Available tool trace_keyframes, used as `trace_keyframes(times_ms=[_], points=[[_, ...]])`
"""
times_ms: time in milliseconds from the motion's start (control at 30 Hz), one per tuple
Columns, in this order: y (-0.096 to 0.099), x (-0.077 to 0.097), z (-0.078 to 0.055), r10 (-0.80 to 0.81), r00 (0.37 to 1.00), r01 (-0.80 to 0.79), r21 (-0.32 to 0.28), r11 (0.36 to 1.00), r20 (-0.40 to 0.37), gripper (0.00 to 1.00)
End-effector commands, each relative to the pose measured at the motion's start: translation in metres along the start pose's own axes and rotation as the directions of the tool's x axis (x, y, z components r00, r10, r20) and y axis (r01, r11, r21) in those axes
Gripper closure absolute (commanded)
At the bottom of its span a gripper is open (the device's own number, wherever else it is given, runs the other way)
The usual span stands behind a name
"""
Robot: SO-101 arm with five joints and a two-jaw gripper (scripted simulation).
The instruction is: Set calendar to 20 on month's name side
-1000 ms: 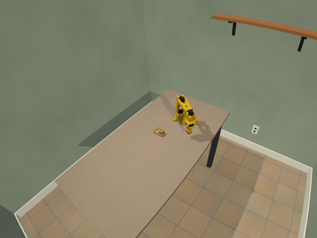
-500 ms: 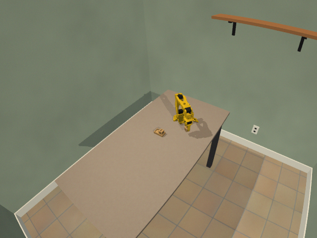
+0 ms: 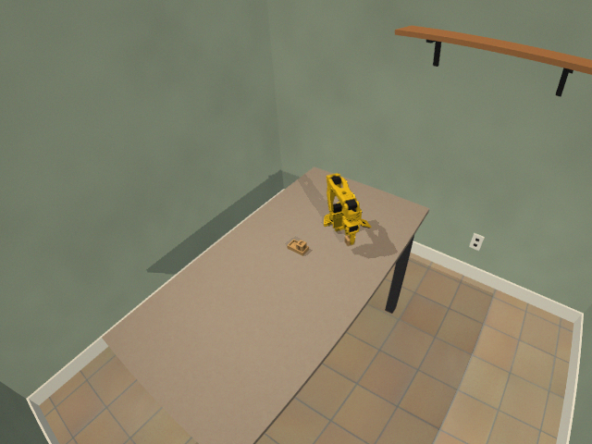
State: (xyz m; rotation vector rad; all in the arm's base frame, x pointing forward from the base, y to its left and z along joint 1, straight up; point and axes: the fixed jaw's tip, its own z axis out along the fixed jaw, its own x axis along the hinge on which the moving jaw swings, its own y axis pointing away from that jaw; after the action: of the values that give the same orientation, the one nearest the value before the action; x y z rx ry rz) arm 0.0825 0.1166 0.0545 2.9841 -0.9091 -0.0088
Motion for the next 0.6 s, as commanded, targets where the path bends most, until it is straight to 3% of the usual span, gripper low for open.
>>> trace_keyframes(times_ms=[0, 567], points=[[-0.0042, -0.0020, -0.0050, -0.001, 1.000, 0.001, 0.050, 0.999, 0.001, 1.00], [-0.0043, -0.0034, -0.0071, 0.013, 1.000, -0.013, 0.069, 0.998, 0.002, 1.00]])
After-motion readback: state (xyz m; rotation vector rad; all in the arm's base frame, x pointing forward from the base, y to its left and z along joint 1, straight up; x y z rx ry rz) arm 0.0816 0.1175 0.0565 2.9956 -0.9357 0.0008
